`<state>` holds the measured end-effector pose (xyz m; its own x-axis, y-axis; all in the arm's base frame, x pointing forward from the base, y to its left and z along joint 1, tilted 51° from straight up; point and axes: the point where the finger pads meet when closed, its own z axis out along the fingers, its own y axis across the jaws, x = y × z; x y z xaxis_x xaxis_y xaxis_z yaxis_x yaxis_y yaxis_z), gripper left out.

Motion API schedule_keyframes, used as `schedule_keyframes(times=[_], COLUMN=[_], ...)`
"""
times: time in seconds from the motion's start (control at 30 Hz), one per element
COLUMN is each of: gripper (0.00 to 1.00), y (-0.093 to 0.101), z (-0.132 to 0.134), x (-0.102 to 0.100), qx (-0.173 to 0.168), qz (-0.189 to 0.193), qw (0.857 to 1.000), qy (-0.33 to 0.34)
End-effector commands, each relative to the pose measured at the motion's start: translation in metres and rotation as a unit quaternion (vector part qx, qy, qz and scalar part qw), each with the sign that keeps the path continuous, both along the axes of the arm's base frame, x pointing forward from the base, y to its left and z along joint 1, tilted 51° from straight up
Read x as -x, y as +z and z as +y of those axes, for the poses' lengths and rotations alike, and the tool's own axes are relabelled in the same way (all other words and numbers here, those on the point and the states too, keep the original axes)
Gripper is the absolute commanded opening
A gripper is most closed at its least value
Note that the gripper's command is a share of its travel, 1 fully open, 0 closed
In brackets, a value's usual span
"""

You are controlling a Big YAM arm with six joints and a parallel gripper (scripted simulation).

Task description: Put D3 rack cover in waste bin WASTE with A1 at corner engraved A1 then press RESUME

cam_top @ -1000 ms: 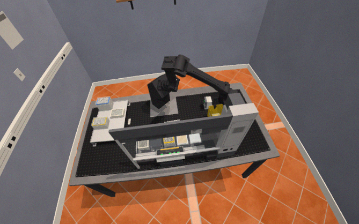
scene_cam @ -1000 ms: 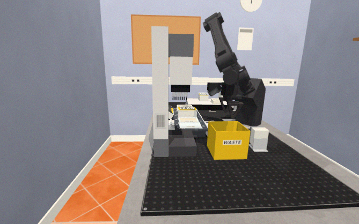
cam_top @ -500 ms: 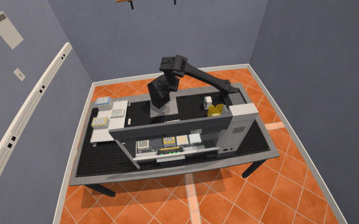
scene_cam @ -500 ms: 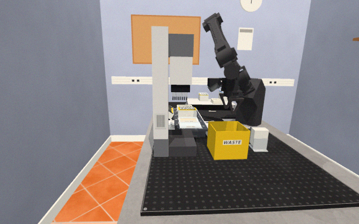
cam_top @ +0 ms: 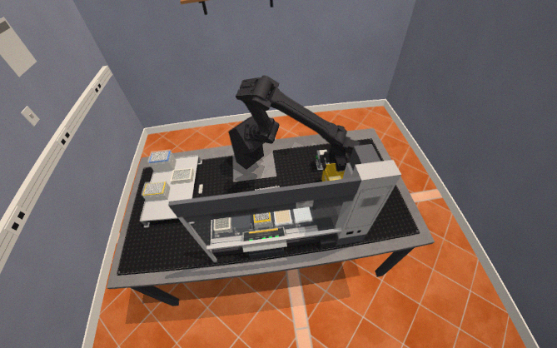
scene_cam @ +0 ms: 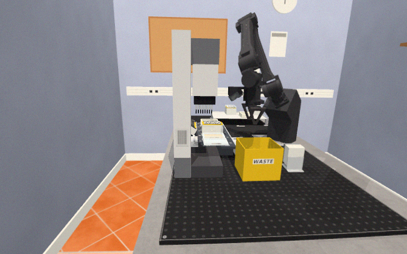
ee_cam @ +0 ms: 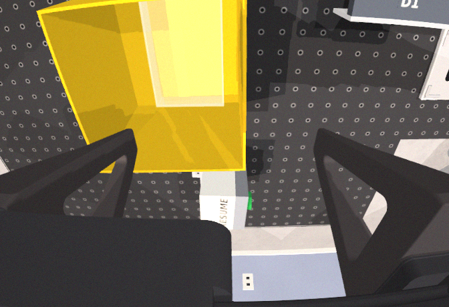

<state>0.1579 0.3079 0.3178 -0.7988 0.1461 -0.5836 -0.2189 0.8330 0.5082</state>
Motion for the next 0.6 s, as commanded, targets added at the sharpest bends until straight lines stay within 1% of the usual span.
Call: schedule_keyframes(times=[0.0,0.33,0.4,0.57], gripper=[1.0,1.0,1.0,1.0], y=[0.006,-0.008,-0.008,-0.016], z=[-0.016,-0.057,-0.057,-0.078], x=[-0.011,-0.034,-0.034,-0.045], qx=[-0.006,-0.005,-0.005,-0.003], qz=[-0.015,-0.018,-0.018,-0.019], qw=[1.0,1.0,1.0,1.0], qy=[0.001,0.001,0.001,0.001])
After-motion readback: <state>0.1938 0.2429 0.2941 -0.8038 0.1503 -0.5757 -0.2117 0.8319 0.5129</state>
